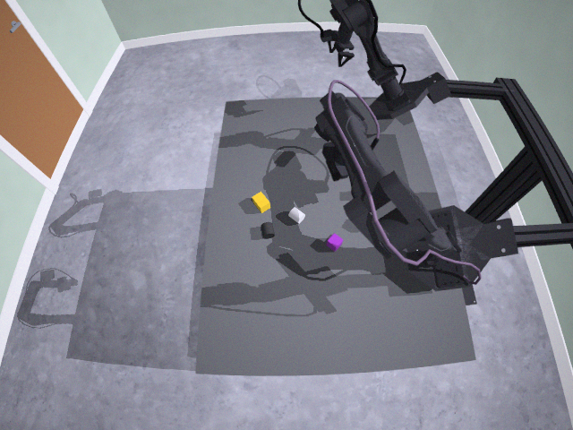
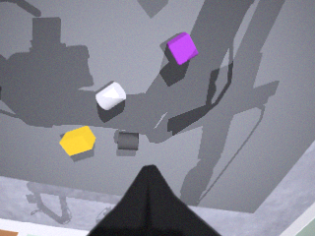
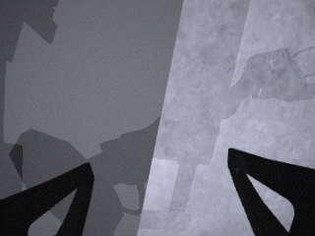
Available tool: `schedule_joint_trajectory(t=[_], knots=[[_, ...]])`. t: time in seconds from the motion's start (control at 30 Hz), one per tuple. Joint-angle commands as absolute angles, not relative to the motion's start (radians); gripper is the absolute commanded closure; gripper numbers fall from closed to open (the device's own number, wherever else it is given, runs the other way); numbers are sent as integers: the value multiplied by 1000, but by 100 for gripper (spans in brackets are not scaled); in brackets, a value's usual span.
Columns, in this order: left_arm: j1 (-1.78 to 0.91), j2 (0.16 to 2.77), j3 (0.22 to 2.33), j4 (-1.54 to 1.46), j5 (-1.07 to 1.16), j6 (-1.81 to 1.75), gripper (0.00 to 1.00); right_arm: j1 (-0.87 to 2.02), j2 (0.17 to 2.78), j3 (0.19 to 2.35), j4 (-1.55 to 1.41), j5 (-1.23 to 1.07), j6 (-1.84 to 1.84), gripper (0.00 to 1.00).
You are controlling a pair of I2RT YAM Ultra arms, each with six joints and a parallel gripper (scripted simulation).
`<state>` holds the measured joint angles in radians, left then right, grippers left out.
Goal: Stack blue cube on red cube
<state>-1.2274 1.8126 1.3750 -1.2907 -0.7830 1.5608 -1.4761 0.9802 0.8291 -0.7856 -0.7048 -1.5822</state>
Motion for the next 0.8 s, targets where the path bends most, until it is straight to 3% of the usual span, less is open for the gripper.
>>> schedule_joint_trajectory(t=[0.0, 0.57, 0.77], knots=[[-1244, 1804, 1384, -1294, -780, 1561, 100, -1480, 975, 834, -793, -712, -1582, 0], [-1232, 1808, 1379, -1290, -783, 1561, 100, -1477, 977, 833, -785, -705, -1582, 0], [-1233, 1828, 1331, -1137, -784, 1418, 31, -1426, 1000, 814, -740, -656, -1537, 0]])
